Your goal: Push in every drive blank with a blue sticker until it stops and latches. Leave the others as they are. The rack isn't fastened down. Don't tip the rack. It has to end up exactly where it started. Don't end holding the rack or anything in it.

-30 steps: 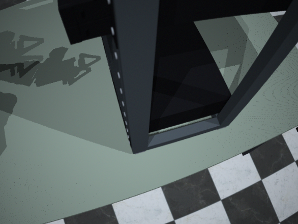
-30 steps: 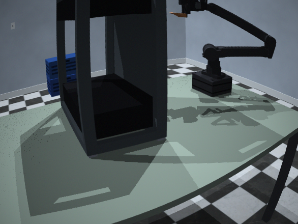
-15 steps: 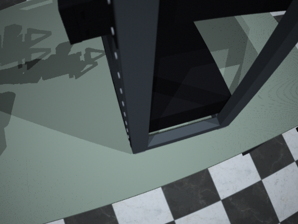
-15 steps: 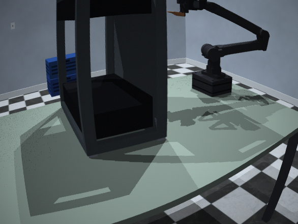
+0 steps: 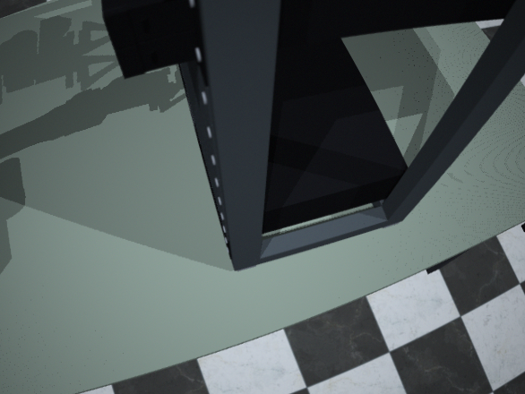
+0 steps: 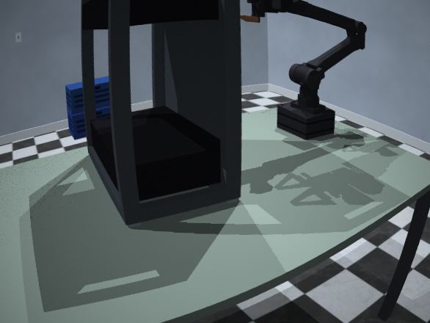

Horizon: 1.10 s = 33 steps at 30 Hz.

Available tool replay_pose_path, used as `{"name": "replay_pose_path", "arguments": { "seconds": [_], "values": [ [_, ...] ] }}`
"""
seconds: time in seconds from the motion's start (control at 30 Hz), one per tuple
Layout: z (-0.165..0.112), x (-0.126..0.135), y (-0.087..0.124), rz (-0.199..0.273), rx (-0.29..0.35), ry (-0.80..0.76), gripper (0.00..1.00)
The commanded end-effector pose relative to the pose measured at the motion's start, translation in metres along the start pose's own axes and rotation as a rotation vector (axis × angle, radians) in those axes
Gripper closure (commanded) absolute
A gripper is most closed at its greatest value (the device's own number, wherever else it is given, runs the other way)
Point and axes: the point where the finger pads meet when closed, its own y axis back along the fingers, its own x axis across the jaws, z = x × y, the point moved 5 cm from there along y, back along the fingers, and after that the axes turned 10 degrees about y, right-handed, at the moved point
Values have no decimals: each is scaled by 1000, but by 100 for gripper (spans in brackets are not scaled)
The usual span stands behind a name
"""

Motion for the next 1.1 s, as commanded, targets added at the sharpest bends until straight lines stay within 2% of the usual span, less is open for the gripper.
{"name": "replay_pose_path", "arguments": {
  "seconds": [0.0, 0.3, 0.4, 0.47, 0.6, 0.63, 0.7, 1.07],
  "values": [
    [13, -44, -22, -73, -18, 4, 0],
    [35, -51, -57, -71, -19, -5, 0],
    [32, -51, -60, -69, -3, -5, 0],
    [38, -52, -62, -71, -19, -7, 0],
    [37, -52, -64, -70, -12, -6, 0],
    [38, -36, -65, -38, -11, 1, 0],
    [38, -31, -65, -23, -14, 5, 0],
    [38, -33, -64, -28, -13, 3, 0]
  ]
}}
